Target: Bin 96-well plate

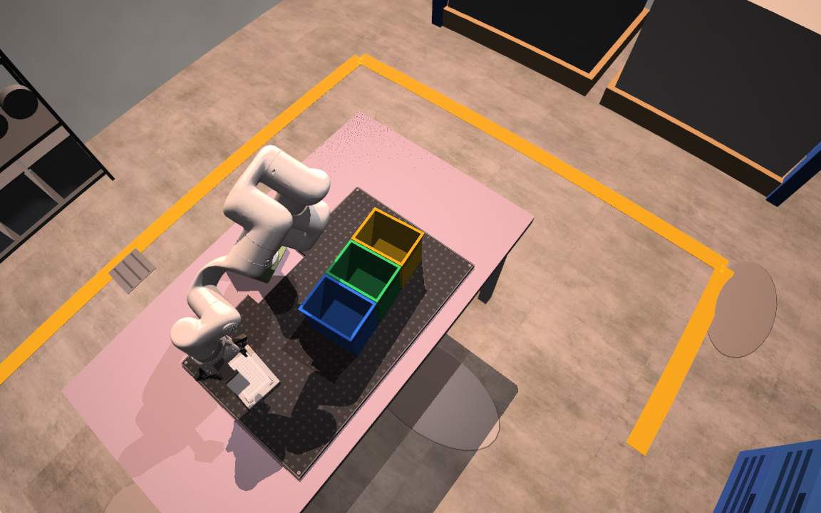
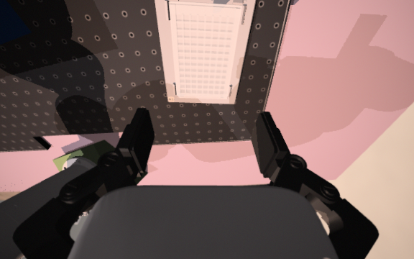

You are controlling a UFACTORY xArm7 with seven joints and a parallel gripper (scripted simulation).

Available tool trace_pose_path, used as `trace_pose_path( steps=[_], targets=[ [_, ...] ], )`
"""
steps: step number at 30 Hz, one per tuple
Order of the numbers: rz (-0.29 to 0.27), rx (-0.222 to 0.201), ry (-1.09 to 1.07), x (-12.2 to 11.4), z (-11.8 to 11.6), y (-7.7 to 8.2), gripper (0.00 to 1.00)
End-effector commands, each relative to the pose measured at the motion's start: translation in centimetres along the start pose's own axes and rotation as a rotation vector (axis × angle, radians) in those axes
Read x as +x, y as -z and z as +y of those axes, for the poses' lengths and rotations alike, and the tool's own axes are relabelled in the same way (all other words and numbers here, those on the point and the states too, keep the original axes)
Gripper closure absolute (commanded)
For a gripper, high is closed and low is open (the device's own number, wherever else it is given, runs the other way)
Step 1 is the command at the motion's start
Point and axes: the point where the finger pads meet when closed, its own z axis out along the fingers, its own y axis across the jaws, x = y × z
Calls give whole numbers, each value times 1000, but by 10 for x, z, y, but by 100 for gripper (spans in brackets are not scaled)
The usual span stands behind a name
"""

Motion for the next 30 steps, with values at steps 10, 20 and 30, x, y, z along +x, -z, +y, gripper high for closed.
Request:
trace_pose_path(
  steps=[10, 20, 30],
  targets=[
    [2, -4, 0, 1, 1, -18, 0],
    [2, -4, 0, 1, 1, -31, 0],
    [2, -4, 0, 1, 1, -48, 0]
  ],
)
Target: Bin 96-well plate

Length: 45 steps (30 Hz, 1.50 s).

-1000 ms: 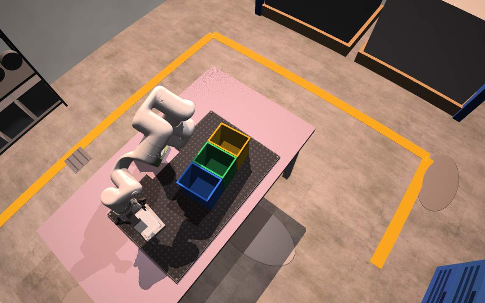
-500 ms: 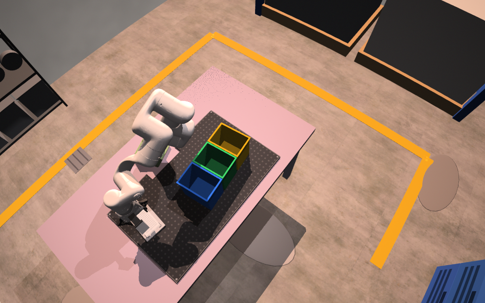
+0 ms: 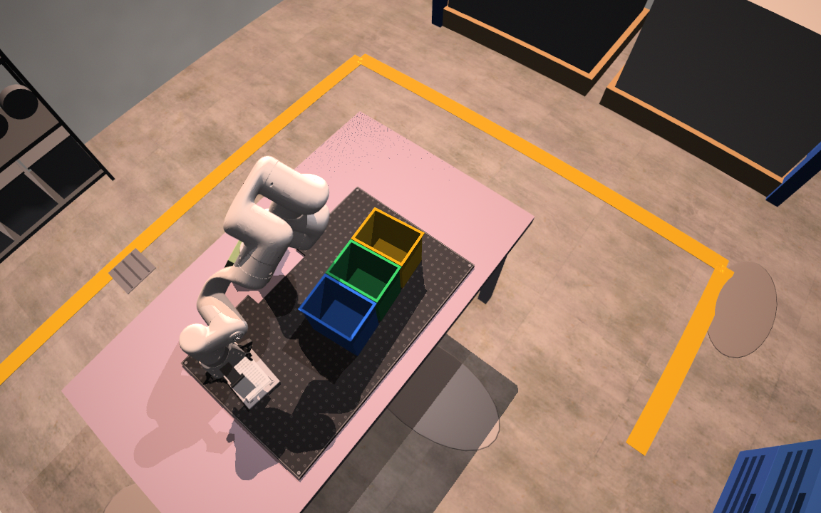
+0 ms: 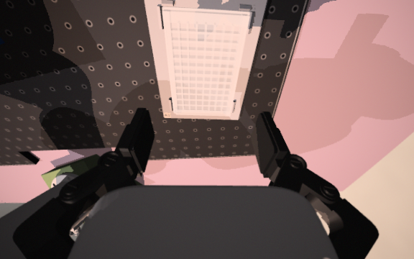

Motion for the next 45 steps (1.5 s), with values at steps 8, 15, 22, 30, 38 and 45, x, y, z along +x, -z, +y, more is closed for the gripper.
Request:
trace_pose_path(
  steps=[8, 15, 22, 30, 38, 45],
  targets=[
    [2, -4, 0, 1, 2, -15, 0],
    [2, -4, 0, 1, 2, -26, 0],
    [2, -4, 0, 1, 2, -35, 0],
    [2, -4, 0, 1, 2, -48, 0],
    [2, -4, 0, 1, 2, -60, 0],
    [2, -4, 0, 1, 2, -68, 0]
  ],
)
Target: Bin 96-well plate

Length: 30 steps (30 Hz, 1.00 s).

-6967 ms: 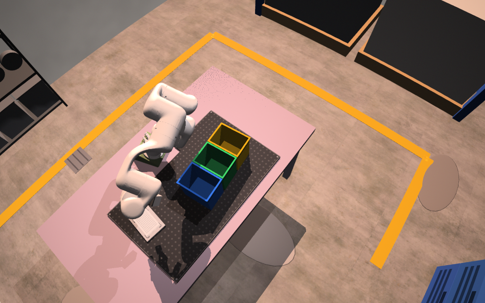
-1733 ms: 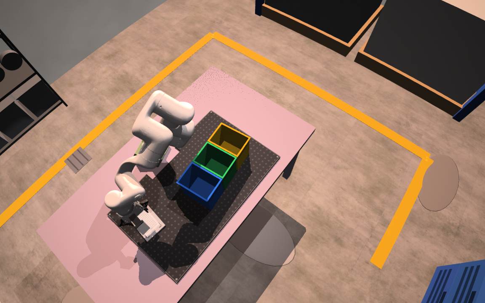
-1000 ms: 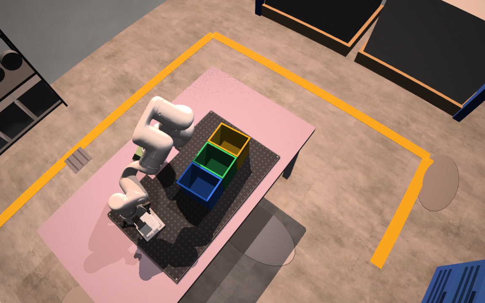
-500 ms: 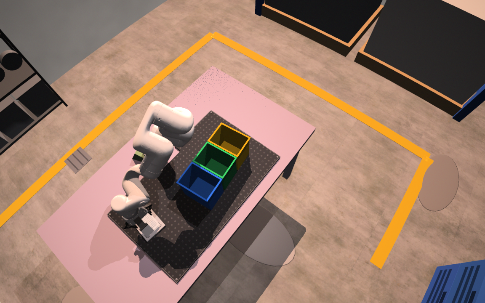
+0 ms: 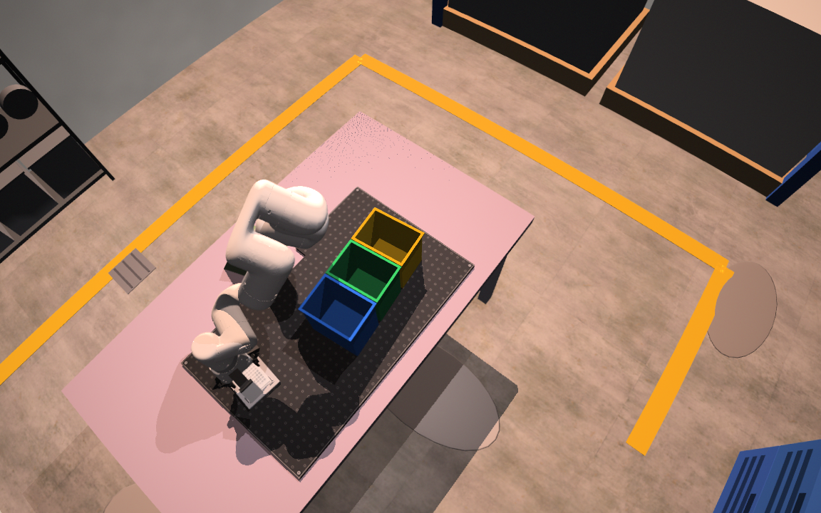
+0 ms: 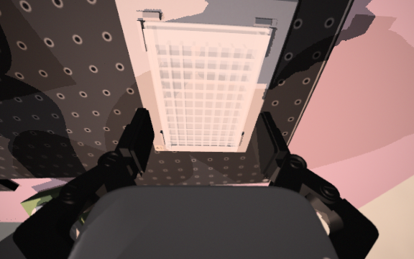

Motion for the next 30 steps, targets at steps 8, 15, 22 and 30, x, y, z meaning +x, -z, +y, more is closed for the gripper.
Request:
trace_pose_path(
  steps=[8, 15, 22, 30],
  targets=[
    [2, -3, 0, 1, 1, -3, 0],
    [2, -3, 0, 1, 1, -4, 0],
    [2, -3, 0, 1, 1, -9, 0],
    [2, -3, 0, 1, 1, -13, 0]
  ],
)
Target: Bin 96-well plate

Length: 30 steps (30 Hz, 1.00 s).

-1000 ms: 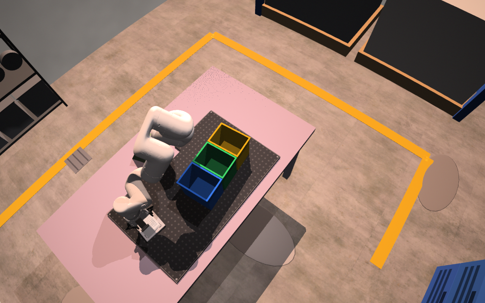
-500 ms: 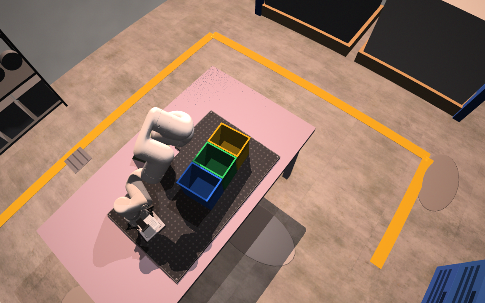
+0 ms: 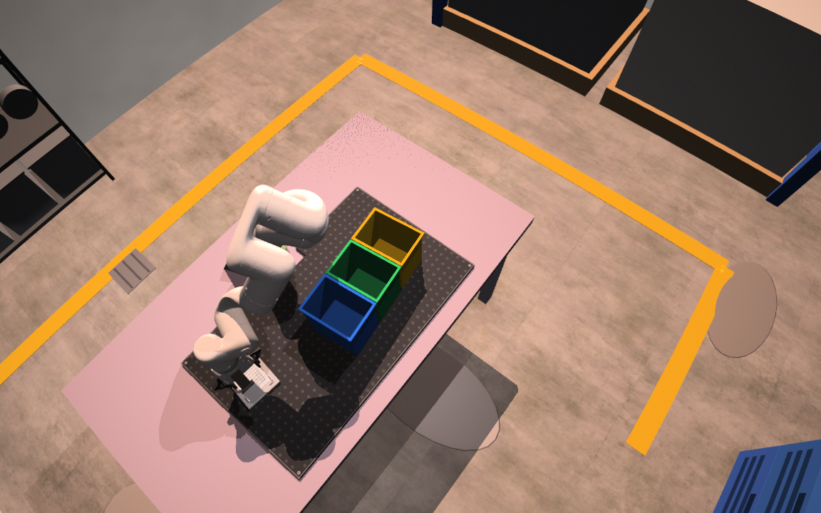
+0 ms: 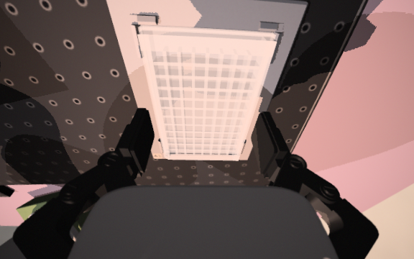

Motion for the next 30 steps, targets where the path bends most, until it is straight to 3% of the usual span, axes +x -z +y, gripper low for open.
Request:
trace_pose_path(
  steps=[1, 30],
  targets=[
    [2, -4, 0, 1, 1, -1, 0],
    [2, -4, 0, 1, 2, -11, 0]
  ],
)
